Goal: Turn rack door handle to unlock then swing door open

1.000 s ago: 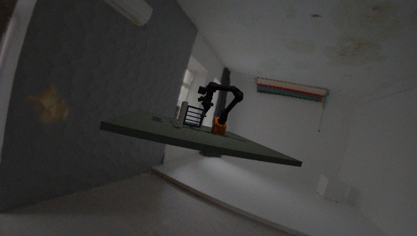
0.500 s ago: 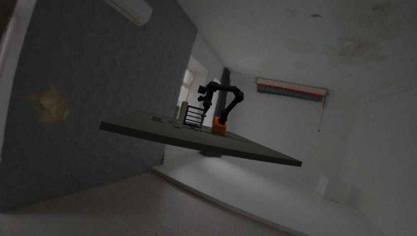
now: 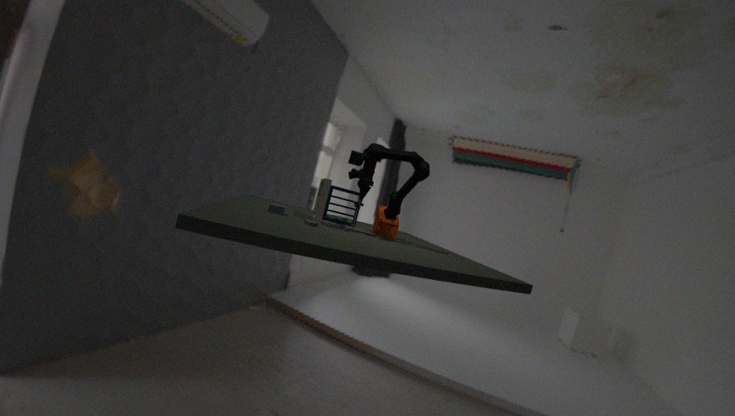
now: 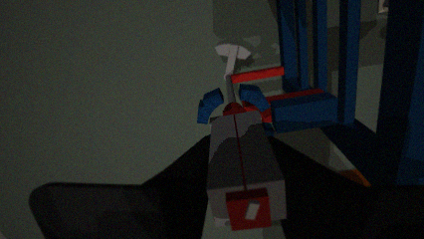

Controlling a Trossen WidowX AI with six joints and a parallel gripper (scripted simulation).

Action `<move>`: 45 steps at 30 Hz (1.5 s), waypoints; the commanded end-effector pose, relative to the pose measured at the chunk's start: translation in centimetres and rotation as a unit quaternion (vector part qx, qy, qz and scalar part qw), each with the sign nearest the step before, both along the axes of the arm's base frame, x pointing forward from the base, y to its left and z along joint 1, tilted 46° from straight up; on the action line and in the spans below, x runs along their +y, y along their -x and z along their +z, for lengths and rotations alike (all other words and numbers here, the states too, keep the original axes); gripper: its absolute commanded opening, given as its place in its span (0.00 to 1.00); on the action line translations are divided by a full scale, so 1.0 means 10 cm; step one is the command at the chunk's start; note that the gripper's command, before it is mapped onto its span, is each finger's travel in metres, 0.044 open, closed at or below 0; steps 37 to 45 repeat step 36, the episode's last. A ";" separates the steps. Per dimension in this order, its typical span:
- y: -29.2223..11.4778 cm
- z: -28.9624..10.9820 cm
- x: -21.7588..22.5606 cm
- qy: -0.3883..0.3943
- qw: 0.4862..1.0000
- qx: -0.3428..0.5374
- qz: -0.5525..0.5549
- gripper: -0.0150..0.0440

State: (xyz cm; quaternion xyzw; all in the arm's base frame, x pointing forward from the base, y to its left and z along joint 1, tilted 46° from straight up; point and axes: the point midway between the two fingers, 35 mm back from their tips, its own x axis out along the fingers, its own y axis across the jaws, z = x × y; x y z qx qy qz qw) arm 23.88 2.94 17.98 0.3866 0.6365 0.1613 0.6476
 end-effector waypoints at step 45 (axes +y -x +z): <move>0.08 0.33 -0.32 0.020 0.997 -0.014 -0.078 0.75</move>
